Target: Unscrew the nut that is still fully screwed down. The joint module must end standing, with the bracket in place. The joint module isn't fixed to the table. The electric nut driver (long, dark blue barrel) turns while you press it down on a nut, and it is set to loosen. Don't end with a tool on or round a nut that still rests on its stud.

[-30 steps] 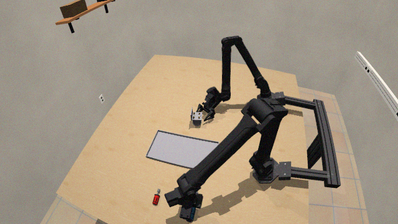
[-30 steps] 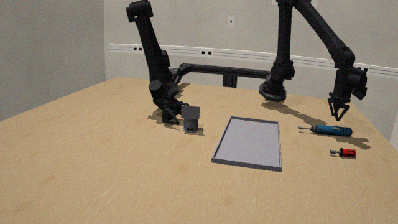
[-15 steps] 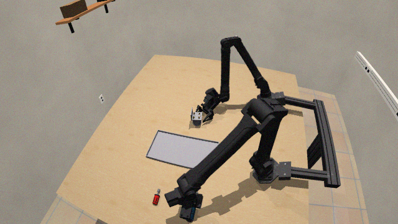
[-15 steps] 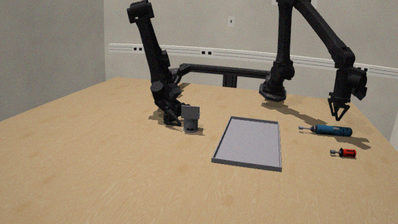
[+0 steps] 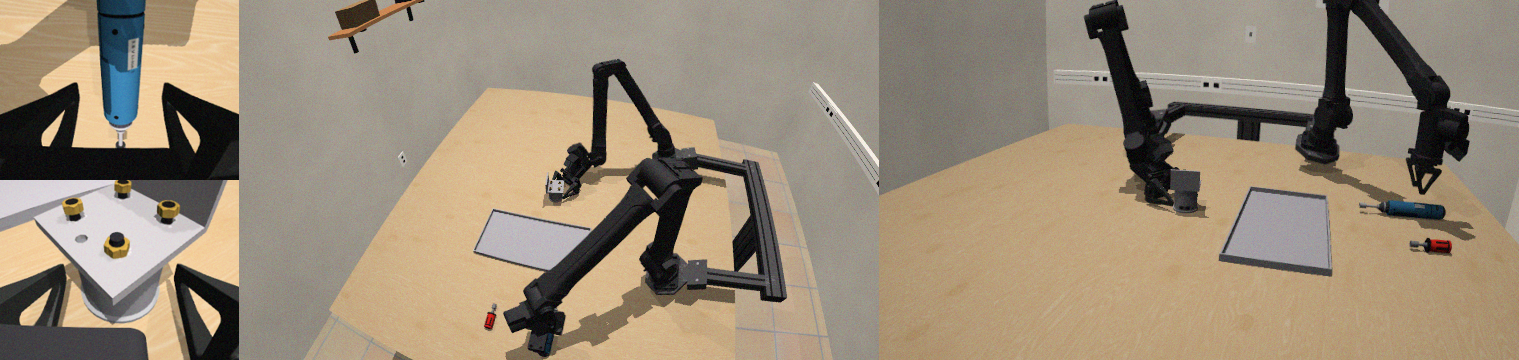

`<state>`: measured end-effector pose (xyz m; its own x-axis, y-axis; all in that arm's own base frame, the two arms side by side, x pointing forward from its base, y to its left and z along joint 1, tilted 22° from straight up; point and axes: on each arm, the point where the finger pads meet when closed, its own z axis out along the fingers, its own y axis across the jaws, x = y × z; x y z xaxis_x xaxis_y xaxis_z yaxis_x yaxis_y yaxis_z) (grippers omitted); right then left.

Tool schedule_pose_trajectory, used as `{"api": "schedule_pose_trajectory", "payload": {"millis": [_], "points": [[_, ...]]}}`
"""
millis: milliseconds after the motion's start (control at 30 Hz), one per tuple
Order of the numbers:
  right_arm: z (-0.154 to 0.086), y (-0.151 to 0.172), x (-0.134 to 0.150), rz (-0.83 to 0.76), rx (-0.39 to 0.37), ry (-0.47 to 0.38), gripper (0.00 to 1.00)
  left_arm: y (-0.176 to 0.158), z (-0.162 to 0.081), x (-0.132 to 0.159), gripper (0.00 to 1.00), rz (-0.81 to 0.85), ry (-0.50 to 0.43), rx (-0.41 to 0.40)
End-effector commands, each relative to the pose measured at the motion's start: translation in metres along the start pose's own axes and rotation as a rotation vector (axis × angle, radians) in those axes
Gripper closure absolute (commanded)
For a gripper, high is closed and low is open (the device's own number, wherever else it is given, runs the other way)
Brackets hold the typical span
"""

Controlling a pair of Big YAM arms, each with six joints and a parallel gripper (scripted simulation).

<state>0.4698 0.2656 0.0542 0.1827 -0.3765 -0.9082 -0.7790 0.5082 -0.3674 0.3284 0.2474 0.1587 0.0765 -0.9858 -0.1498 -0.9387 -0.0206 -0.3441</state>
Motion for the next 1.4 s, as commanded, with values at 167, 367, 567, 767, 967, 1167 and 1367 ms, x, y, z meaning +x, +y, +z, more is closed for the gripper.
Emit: {"api": "schedule_pose_trajectory", "payload": {"millis": [167, 367, 567, 767, 967, 1167, 1367], "points": [[0.0099, -0.0034, -0.0062, -0.008, 0.006, -0.014, 0.14, -0.0112, -0.0088, -0.0055, 0.35, 0.01, -0.014, 0.025], [0.0099, -0.0034, -0.0062, -0.008, 0.006, -0.014, 0.26, -0.0112, -0.0088, -0.0055, 0.35, 0.01, -0.014, 0.025], [0.0099, -0.0034, -0.0062, -0.008, 0.006, -0.014, 0.26, -0.0112, -0.0088, -0.0055, 0.35, 0.01, -0.014, 0.025], [0.0099, -0.0034, -0.0062, -0.008, 0.006, -0.014, 0.26, -0.0112, -0.0088, -0.0055, 0.35, 0.01, -0.014, 0.025], [0.0099, -0.0034, -0.0062, -0.008, 0.006, -0.014, 0.37, -0.0112, -0.0088, -0.0055, 0.35, 0.01, -0.014, 0.025], [0.0099, -0.0034, -0.0062, -0.008, 0.006, -0.014, 0.37, -0.0112, -0.0088, -0.0055, 0.35, 0.01, -0.014, 0.025], [0.0099, -0.0034, -0.0062, -0.008, 0.006, -0.014, 0.37, -0.0112, -0.0088, -0.0055, 0.35, 0.01, -0.014, 0.025]]}}
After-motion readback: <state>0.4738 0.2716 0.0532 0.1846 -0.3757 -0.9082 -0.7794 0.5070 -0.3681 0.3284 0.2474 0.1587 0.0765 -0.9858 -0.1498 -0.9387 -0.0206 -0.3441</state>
